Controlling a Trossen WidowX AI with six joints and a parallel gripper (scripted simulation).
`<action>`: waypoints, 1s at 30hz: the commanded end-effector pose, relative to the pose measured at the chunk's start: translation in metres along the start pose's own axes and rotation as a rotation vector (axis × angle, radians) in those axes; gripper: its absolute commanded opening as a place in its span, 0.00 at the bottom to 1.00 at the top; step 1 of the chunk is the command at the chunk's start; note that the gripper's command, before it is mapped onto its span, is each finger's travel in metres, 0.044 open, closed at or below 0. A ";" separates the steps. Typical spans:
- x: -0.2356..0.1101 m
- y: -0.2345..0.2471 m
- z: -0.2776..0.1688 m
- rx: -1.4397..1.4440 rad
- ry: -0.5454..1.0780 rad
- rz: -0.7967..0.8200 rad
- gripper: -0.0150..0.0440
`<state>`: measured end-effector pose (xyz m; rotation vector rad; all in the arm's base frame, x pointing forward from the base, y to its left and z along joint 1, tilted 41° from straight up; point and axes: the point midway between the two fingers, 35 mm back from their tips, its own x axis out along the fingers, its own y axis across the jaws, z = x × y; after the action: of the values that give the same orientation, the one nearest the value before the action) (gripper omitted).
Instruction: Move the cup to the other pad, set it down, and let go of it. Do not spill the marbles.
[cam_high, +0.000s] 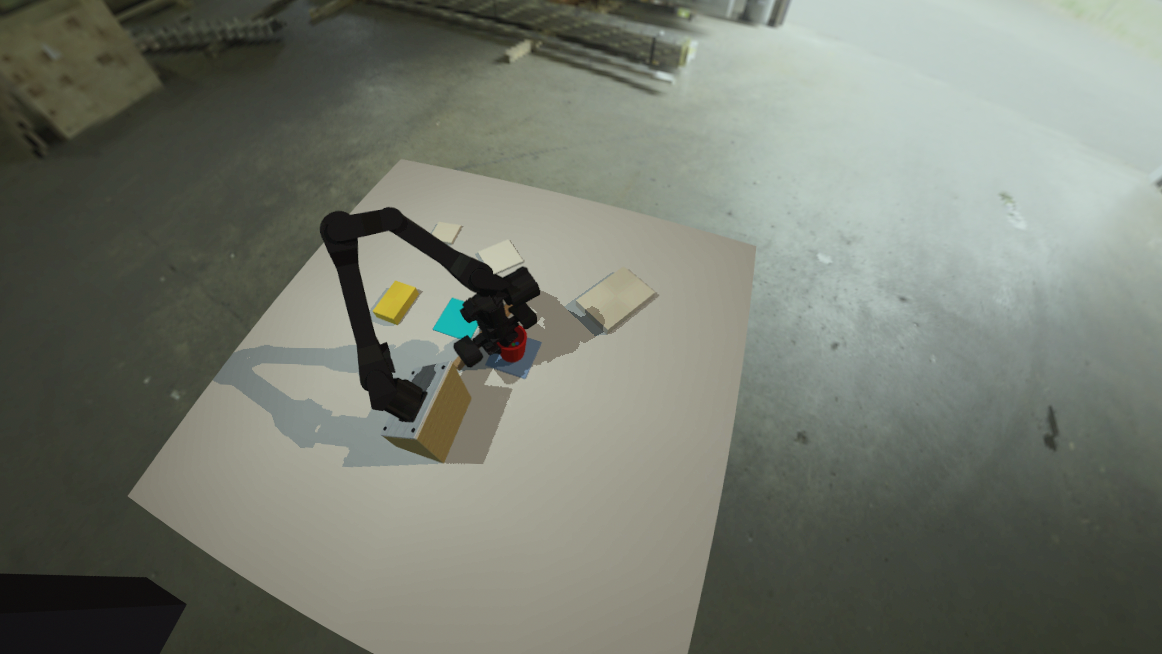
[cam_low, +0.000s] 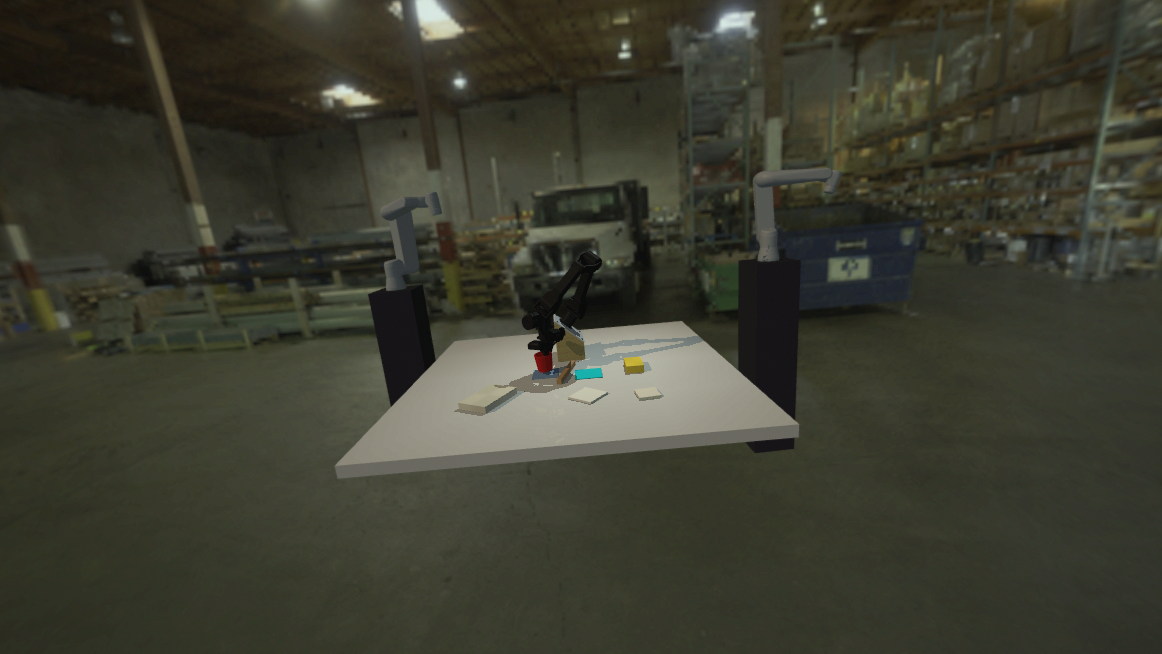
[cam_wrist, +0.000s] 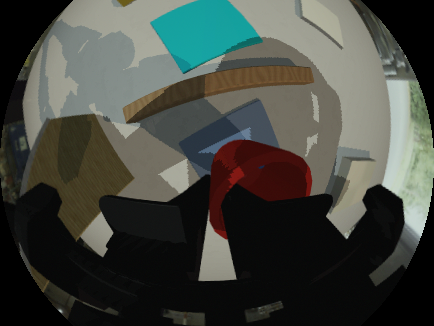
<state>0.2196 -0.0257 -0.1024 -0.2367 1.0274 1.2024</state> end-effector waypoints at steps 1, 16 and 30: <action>-0.017 -0.002 0.000 -0.009 0.004 -0.013 0.25; -0.028 0.001 -0.001 0.001 -0.003 -0.008 0.25; -0.028 0.001 -0.001 0.001 -0.003 -0.008 0.25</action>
<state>0.2188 -0.0445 -0.0810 -0.2382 1.0232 1.1949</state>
